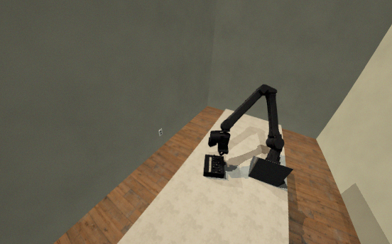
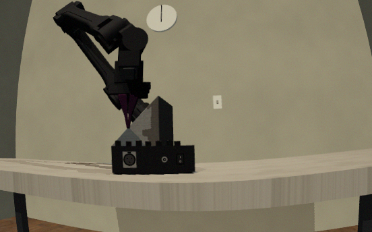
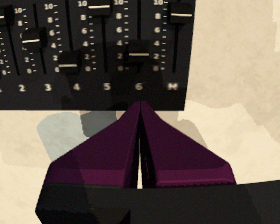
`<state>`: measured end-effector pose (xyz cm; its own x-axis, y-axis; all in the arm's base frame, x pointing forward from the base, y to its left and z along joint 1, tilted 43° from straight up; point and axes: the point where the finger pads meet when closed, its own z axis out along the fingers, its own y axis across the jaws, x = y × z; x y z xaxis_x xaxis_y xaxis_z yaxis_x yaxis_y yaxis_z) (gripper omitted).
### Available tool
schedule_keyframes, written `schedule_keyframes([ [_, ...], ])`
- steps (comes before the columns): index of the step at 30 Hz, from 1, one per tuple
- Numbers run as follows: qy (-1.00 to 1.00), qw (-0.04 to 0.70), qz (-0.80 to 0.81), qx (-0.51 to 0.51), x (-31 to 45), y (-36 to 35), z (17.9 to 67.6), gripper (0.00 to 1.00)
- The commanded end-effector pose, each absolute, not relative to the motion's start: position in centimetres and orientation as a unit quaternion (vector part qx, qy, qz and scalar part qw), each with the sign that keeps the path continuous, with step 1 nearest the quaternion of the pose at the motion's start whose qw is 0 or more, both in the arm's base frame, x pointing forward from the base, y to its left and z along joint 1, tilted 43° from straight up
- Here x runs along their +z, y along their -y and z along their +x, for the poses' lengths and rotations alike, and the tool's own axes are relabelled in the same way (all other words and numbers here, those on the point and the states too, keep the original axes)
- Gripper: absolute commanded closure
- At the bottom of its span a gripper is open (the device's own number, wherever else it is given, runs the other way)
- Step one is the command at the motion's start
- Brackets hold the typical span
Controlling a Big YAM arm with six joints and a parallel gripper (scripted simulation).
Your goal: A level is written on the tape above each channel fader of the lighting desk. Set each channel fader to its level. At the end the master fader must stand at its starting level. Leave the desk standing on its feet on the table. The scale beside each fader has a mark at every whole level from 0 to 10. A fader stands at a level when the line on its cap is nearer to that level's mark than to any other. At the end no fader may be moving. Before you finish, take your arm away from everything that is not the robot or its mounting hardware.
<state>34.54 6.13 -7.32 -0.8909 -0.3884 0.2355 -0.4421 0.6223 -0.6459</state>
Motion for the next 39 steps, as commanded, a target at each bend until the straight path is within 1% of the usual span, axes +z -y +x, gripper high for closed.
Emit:
schedule_keyframes([
  [1,0.902,0.021,0.230,0.364,-7.3,-7.0,34.9,1.00],
  [39,0.902,0.028,0.228,0.366,-8.0,-5.3,35.1,1.00],
])
